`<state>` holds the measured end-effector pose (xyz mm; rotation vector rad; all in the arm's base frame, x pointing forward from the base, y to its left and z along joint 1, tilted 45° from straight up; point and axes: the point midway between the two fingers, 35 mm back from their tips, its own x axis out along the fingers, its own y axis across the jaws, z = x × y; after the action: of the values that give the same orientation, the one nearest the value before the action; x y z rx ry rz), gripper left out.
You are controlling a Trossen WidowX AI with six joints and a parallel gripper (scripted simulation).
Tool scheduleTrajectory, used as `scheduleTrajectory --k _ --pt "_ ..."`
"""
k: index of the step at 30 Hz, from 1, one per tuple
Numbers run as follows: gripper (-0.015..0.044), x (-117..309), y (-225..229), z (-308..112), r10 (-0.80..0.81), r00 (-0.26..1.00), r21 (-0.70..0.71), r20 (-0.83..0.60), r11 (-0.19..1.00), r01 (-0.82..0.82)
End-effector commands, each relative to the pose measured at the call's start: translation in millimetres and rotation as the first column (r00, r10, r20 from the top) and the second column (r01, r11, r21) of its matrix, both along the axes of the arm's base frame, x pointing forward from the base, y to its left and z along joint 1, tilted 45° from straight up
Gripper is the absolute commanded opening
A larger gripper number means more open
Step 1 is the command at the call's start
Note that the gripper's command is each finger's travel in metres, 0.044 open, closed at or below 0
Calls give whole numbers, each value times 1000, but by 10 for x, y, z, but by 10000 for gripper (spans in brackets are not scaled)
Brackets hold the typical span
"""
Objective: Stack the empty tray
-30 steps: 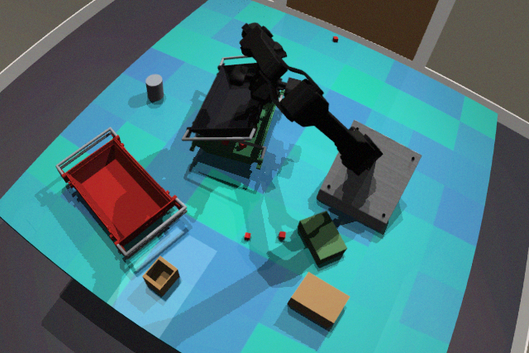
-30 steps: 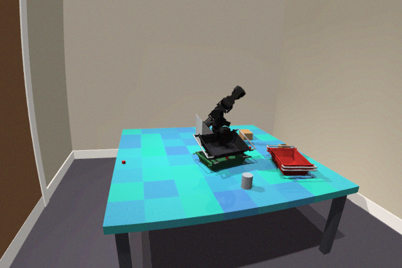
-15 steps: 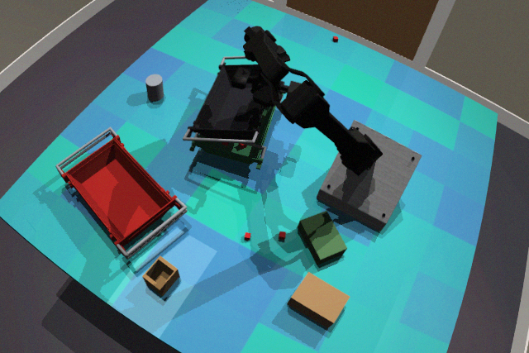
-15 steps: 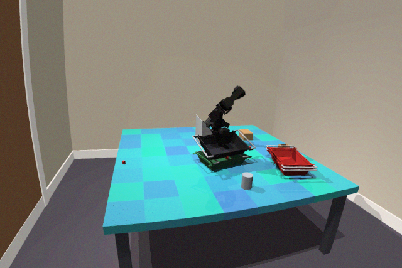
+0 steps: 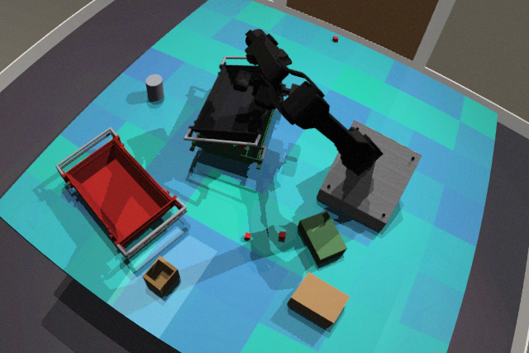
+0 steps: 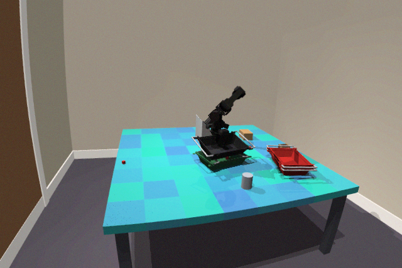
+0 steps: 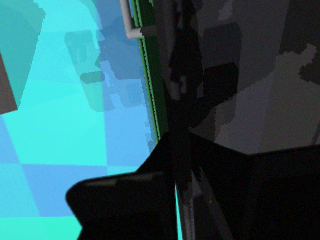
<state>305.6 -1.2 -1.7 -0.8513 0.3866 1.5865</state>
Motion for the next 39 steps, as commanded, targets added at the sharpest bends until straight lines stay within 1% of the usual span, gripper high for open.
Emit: scheduleTrajectory --k 1,39 --pt "0 -35 73 -50 15 1000 -7 -9 1000 -15" --pt "0 -97 206 -205 15 1000 -6 -9 1000 -15"
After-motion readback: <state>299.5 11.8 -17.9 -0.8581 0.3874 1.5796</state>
